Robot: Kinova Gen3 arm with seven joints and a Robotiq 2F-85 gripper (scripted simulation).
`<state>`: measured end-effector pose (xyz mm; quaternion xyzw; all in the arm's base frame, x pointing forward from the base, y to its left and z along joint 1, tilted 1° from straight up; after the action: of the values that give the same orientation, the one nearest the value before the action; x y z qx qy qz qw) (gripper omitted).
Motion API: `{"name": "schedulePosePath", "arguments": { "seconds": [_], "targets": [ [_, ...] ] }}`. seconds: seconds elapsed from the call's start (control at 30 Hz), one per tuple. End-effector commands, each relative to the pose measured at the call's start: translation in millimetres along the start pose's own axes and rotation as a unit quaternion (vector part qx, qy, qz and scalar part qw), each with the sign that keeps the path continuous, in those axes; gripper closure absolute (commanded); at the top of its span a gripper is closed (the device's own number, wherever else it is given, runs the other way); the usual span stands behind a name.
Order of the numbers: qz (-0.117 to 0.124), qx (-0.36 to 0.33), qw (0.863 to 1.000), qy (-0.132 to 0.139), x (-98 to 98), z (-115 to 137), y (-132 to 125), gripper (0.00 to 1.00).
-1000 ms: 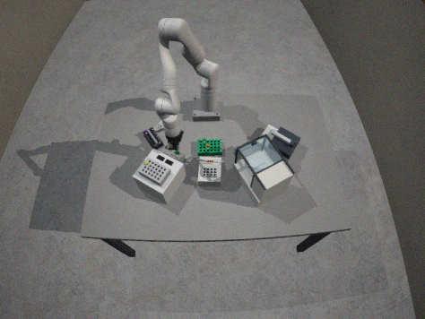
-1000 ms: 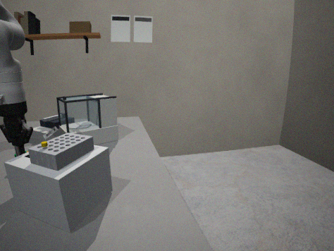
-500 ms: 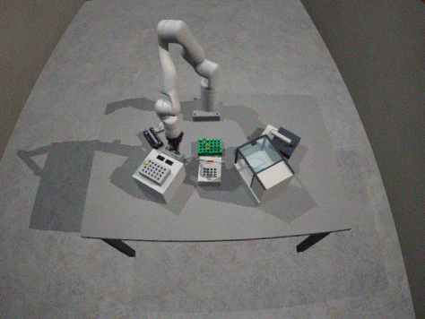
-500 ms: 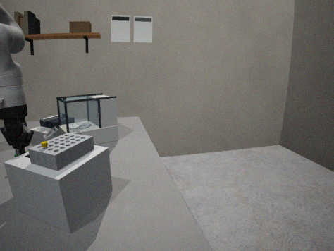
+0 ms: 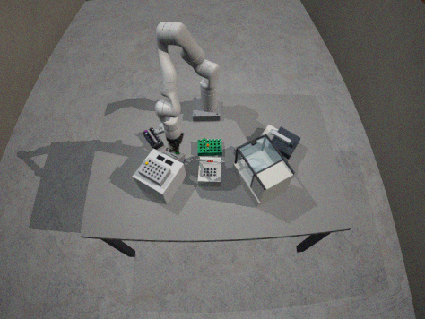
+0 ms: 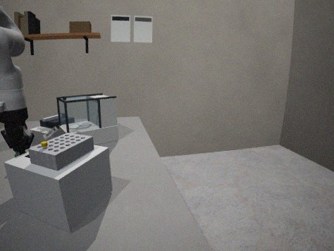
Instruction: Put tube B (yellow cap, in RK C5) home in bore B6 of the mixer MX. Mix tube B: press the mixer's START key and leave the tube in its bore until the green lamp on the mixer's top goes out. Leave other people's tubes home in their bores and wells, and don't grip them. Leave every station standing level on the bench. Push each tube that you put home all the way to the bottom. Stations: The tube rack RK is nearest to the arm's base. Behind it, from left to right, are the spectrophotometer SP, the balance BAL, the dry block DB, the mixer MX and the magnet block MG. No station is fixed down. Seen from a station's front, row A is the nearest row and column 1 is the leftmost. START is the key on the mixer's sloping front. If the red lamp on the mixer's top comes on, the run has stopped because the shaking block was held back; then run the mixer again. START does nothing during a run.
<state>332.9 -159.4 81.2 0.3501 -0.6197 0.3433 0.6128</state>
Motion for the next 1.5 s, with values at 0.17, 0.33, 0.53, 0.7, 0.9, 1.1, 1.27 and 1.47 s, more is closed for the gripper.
{"name": "schedulePosePath", "arguments": {
  "seconds": [0.17,0.33,0.53,0.7,0.9,1.1,1.27,1.47],
  "targets": [
    [0.001,0.0,1.0,0.0,-3.7,0.0,-0.4,0.9],
    [0.001,0.0,1.0,0.0,-7.2,0.0,-0.4,0.9],
    [0.001,0.0,1.0,0.0,-10.0,0.0,-0.4,0.9],
    [0.001,0.0,1.0,0.0,-10.0,0.0,-0.4,0.9],
    [0.001,0.0,1.0,0.0,-10.0,0.0,-0.4,0.9],
    [0.001,0.0,1.0,0.0,-10.0,0.0,-0.4,0.9],
    [0.001,0.0,1.0,0.0,-7.5,-0.1,-0.4,0.9],
    [0.001,0.0,1.0,0.0,0.6,-0.1,-0.4,0.9]
  ]
}}
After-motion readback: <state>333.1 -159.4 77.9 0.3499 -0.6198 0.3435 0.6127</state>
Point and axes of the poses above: the point where the finger pads meet when closed, its own x axis back along the fingers, its own y axis across the jaws, z = x × y, the point moved 3 cm from there along x, back along the fingers, and after that the axes turned 2 degrees about -x, right-handed, at the moved point
